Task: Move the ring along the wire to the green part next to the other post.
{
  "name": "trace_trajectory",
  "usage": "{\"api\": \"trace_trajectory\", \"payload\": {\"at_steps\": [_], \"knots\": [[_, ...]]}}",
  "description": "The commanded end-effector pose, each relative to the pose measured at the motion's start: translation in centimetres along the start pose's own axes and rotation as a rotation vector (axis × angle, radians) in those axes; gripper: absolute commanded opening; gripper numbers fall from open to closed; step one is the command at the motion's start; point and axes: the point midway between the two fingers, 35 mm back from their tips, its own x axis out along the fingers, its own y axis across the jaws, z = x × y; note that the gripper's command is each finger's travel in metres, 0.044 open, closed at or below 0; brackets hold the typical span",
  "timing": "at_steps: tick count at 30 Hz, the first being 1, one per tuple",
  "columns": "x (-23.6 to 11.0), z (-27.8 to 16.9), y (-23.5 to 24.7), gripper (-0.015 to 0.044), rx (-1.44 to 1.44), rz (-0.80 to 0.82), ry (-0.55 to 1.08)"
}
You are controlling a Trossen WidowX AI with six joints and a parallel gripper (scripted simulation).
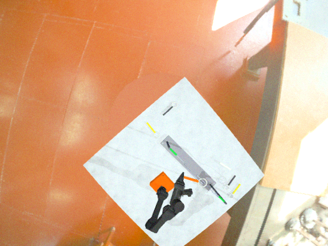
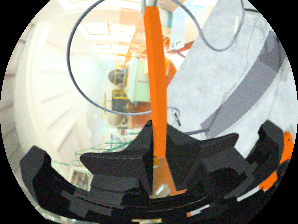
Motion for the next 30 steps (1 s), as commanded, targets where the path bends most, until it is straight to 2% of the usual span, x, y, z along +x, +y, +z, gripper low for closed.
{"api": "trace_trajectory", "payload": {"at_steps": [1,30], "knots": [[-0.19,0.19,0.42,-0.0150,-0.024,0.001,-0.011],[-0.13,0.21,-0.01,-0.0150,-0.142,-0.064,-0.028]]}}
